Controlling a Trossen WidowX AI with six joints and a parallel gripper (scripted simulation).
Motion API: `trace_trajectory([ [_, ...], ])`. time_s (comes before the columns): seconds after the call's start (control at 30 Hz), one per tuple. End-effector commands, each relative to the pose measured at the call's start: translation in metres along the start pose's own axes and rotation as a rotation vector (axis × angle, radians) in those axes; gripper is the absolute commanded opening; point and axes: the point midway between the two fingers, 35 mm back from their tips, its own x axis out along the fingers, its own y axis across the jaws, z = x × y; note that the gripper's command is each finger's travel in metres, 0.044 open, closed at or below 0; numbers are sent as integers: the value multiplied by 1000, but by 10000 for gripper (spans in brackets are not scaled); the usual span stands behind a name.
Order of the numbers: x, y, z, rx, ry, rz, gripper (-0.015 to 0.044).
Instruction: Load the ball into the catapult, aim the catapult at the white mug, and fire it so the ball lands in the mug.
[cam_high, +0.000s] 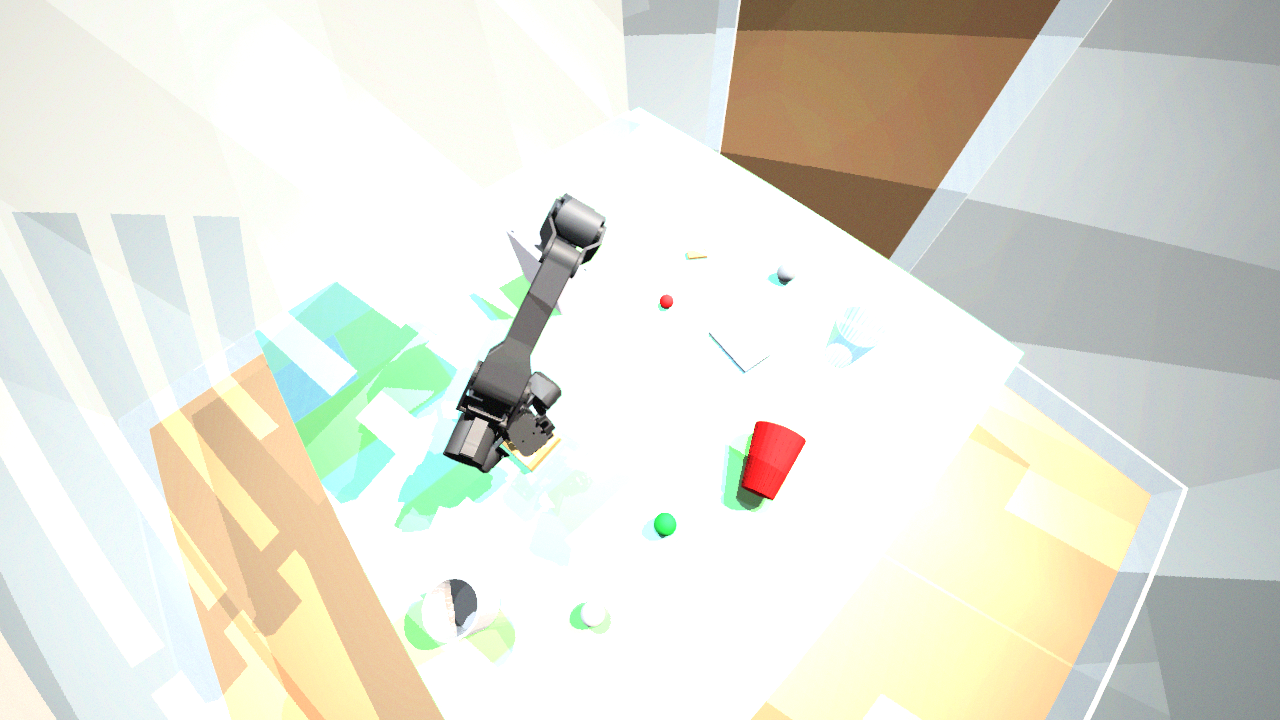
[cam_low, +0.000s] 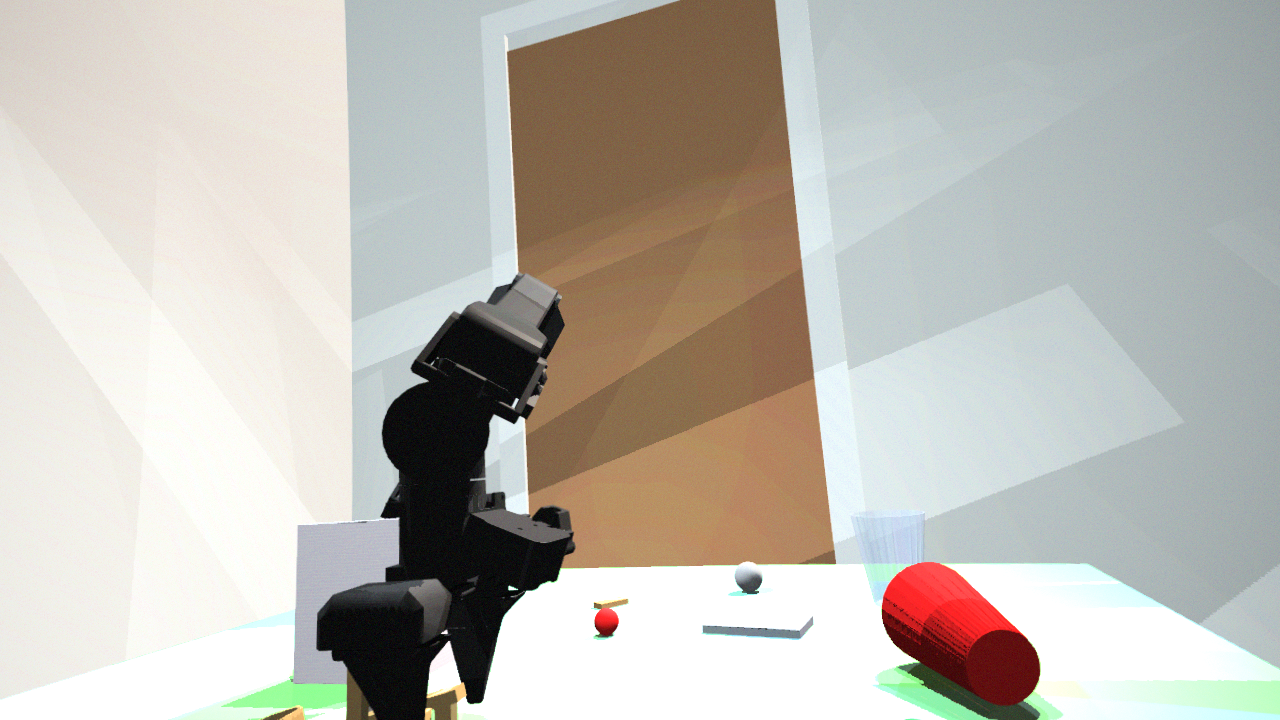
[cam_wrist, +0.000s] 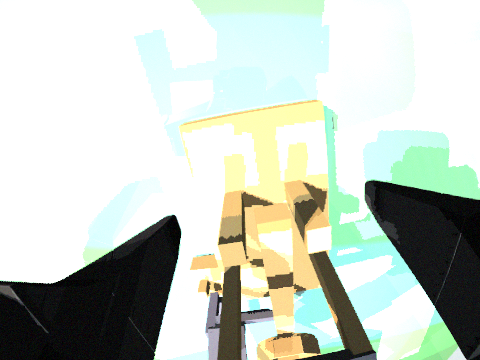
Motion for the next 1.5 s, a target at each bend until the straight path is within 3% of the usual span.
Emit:
trace_trajectory([
  [0.0,9,1,-1,5,0,6,440],
  [0.37,21,2,-1,5,0,7,440],
  [0.73,18,1,-1,0,2,4,151],
  [0.93,18,1,-1,0,2,4,111],
  [1.07,-21,0,-1,2,2,3,6],
  [1.27,-32,1,-1,8,2,3,0],
  [1.47,-32,0,-1,190,2,3,0],
])
